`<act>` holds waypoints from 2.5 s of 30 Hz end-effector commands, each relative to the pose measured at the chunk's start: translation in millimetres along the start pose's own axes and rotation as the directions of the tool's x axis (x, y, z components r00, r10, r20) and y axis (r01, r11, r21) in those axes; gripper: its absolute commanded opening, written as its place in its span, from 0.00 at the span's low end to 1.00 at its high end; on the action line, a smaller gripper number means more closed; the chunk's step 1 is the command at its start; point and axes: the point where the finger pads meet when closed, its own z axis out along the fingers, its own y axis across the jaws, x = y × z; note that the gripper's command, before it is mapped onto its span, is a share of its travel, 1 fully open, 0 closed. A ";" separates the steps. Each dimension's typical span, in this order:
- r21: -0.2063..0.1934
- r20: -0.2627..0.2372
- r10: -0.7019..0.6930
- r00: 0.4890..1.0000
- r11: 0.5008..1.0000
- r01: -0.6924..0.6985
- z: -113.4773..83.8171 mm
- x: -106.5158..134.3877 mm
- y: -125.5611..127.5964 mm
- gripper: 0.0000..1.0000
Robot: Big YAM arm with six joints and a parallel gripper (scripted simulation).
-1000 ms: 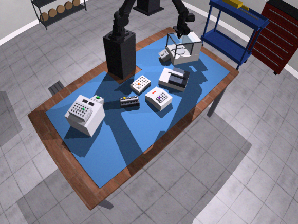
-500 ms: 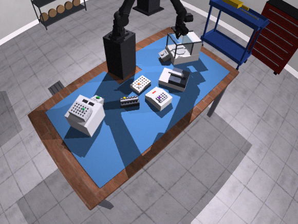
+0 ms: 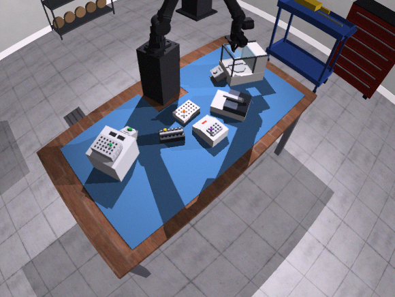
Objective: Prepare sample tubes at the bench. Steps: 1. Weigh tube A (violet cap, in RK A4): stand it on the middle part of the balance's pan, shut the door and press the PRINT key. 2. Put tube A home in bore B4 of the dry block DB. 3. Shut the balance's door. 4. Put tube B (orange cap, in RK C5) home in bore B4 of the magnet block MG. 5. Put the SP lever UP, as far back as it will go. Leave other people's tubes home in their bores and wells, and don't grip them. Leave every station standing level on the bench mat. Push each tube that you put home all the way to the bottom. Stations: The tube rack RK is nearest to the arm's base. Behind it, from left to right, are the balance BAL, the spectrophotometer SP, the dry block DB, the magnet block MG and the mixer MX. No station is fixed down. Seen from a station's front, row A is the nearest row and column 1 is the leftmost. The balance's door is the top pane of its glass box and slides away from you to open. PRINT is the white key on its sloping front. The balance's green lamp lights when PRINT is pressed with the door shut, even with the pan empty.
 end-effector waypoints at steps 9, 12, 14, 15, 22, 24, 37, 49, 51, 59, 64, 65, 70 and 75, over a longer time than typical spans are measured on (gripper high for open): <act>-0.015 0.006 0.011 1.000 1.000 -0.011 -7.7 -1.8 -8.6 0.06; -0.013 0.006 0.011 1.000 1.000 -0.011 -5.8 -1.9 -12.3 0.06; -0.014 0.006 0.011 1.000 1.000 -0.011 -5.8 -1.9 -14.1 0.06; -0.014 0.006 0.011 1.000 1.000 -0.011 -6.0 -1.8 -15.0 0.06; 0.022 0.007 0.010 1.000 1.000 -0.011 0.4 -2.0 -27.0 0.06; 0.022 0.007 0.010 1.000 1.000 -0.011 0.4 -2.0 -27.0 0.06; 0.022 0.007 0.010 1.000 1.000 -0.011 0.4 -2.0 -27.0 0.06; 0.022 0.007 0.010 1.000 1.000 -0.011 0.4 -2.0 -27.0 0.06; 0.022 0.007 0.010 1.000 1.000 -0.011 0.4 -2.0 -27.0 0.06; 0.022 0.007 0.010 1.000 1.000 -0.011 0.4 -2.0 -27.0 0.06; 0.022 0.007 0.010 1.000 1.000 -0.011 0.4 -2.0 -27.0 0.06; 0.022 0.007 0.010 1.000 1.000 -0.011 0.4 -2.0 -27.0 0.06; 0.022 0.007 0.010 1.000 1.000 -0.011 0.4 -2.0 -27.0 0.06; 0.022 0.007 0.010 1.000 1.000 -0.011 0.4 -2.0 -27.0 0.06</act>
